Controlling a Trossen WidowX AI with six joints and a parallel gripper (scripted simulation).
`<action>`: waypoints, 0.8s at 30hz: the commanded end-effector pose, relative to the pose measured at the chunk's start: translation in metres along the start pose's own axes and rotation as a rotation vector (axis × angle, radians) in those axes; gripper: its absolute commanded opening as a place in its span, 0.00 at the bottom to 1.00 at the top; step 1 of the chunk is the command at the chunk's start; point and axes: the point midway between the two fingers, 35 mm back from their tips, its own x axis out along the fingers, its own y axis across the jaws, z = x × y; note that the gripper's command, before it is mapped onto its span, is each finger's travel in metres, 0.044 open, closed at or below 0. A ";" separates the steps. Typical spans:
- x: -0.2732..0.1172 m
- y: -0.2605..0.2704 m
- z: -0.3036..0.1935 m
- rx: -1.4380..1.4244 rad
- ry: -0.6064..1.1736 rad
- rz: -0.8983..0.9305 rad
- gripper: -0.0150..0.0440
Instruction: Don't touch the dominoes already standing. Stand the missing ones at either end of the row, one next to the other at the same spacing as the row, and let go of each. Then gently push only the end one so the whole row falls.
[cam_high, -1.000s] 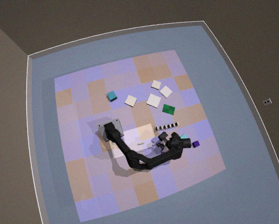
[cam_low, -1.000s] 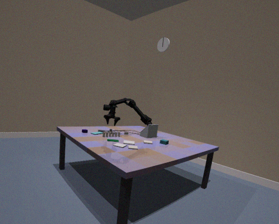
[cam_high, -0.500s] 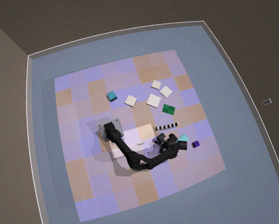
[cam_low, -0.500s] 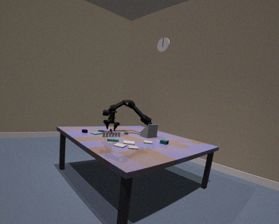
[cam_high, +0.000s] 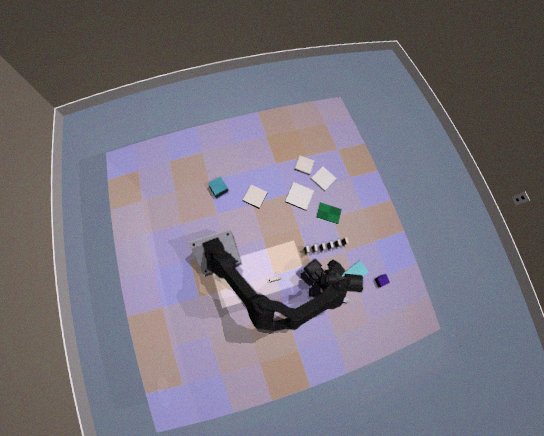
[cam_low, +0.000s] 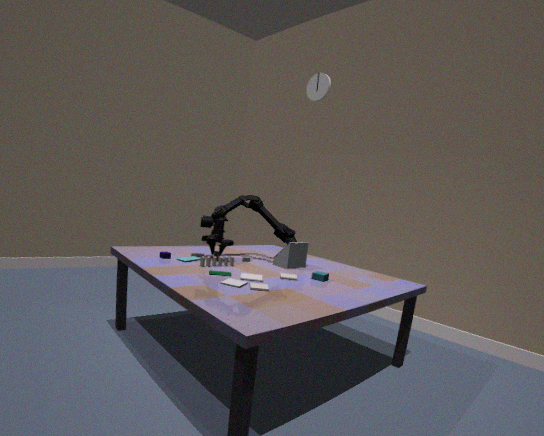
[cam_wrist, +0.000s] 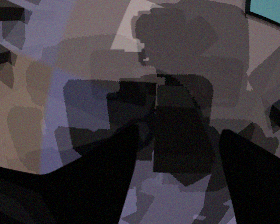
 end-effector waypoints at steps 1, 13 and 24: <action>0.001 0.001 0.000 -0.004 -0.002 0.003 0.47; -0.009 0.001 0.003 -0.004 -0.003 0.005 0.44; -0.134 0.001 0.000 -0.002 -0.001 0.008 0.44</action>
